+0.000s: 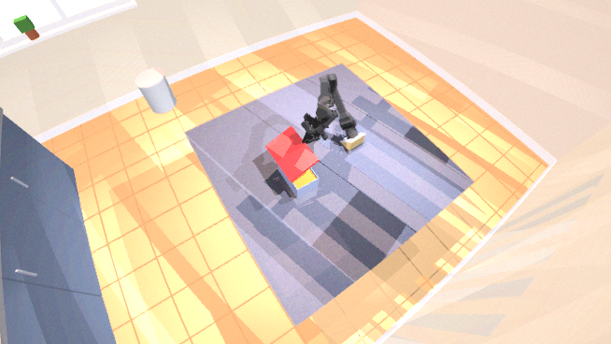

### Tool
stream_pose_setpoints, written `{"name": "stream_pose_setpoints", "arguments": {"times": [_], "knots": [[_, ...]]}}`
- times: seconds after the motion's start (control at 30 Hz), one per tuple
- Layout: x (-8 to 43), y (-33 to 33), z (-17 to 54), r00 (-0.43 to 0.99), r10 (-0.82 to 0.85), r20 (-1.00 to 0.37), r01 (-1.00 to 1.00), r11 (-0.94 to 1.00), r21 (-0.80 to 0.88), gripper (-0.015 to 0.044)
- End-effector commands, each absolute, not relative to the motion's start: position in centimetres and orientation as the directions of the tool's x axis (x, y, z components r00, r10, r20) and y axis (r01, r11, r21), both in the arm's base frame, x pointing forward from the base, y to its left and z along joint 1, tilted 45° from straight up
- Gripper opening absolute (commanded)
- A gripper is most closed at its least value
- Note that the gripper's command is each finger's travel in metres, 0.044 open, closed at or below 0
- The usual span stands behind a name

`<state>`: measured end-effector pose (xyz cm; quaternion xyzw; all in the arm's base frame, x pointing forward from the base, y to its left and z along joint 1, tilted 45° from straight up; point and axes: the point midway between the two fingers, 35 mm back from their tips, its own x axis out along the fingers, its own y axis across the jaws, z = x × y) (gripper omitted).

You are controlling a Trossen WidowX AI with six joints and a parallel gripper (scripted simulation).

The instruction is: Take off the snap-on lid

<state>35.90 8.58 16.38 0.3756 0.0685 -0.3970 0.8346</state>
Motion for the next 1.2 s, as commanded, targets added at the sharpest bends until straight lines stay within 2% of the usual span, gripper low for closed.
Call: {"name": "stream_pose_setpoints", "arguments": {"times": [0.0,1.17], "knots": [[35.7,8.2,17.2,0.682,-0.603,-0.413,0.708,0.403,0.58,0.0],[34.1,3.5,22.0,0.681,-0.605,-0.413,0.709,0.405,0.577,0.0]]}}
